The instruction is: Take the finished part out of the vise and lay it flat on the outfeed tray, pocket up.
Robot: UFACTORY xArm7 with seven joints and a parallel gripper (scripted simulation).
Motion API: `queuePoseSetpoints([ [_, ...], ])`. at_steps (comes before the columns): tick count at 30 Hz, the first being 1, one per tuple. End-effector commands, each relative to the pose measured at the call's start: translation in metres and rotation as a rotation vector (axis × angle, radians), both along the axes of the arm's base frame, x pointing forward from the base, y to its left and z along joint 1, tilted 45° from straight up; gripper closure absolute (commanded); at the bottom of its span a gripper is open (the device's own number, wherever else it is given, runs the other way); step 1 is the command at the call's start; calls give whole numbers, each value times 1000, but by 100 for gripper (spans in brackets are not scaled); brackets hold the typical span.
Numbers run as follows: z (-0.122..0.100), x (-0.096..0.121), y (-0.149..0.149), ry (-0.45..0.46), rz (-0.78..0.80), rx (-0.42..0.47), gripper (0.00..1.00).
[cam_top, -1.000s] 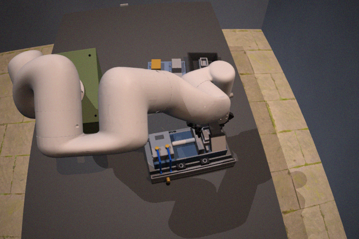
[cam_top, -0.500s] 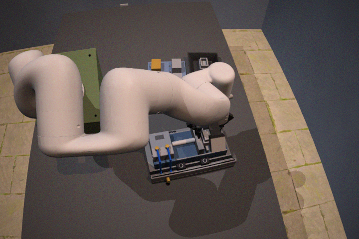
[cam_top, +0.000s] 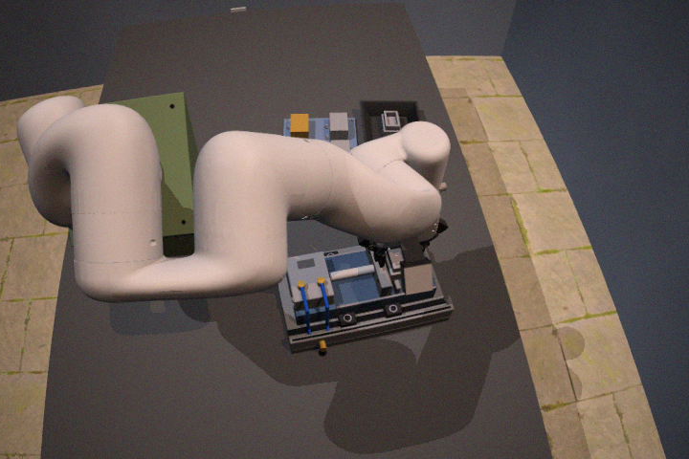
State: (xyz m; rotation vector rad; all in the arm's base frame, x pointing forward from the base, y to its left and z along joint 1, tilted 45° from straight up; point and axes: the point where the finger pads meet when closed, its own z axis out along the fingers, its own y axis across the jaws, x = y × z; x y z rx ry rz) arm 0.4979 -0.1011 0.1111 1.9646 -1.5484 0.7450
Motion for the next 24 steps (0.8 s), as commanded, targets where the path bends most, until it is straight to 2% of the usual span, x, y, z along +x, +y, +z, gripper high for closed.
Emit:
queuePoseSetpoints([
  [1, 0, 1, 1, -3, 4, 1, 31],
  [20, 0, 1, 1, -3, 4, 1, 31],
  [21, 0, 1, 1, -3, 4, 1, 100],
  [24, 0, 1, 1, -3, 4, 1, 100],
])
